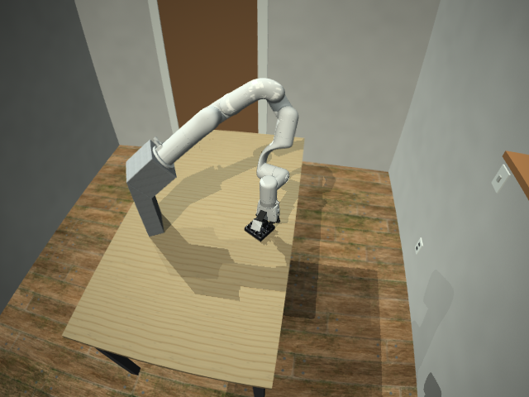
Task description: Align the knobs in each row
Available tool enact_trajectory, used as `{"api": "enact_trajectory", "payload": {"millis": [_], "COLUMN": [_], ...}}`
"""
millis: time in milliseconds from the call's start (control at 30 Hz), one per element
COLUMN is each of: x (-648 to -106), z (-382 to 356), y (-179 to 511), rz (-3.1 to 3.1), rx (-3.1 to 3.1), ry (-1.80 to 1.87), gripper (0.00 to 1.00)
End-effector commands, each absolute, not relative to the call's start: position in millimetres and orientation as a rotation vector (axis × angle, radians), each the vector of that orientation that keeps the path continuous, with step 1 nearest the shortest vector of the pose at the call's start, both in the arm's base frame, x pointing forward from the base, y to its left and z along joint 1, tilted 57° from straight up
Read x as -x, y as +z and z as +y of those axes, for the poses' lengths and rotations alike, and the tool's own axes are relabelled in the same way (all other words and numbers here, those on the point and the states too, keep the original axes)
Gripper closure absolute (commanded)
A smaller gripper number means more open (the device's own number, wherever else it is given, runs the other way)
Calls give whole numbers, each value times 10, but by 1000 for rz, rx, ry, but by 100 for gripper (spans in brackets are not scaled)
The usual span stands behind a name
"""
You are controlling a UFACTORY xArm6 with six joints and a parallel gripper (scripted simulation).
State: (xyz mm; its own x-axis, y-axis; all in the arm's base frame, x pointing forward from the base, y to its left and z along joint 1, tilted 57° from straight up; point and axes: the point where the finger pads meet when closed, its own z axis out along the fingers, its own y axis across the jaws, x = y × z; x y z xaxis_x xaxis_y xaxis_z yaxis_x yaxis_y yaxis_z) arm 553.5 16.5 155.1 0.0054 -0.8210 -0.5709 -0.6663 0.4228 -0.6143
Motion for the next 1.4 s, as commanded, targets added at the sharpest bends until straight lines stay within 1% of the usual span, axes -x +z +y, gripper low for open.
{"api": "enact_trajectory", "payload": {"millis": [0, 1367], "x": [-5541, -5625], "z": [162, 206], "y": [1555, 1494], "rz": [1716, 1716], "rx": [1300, 1300], "ry": [-203, -203], "gripper": [81, 81]}}
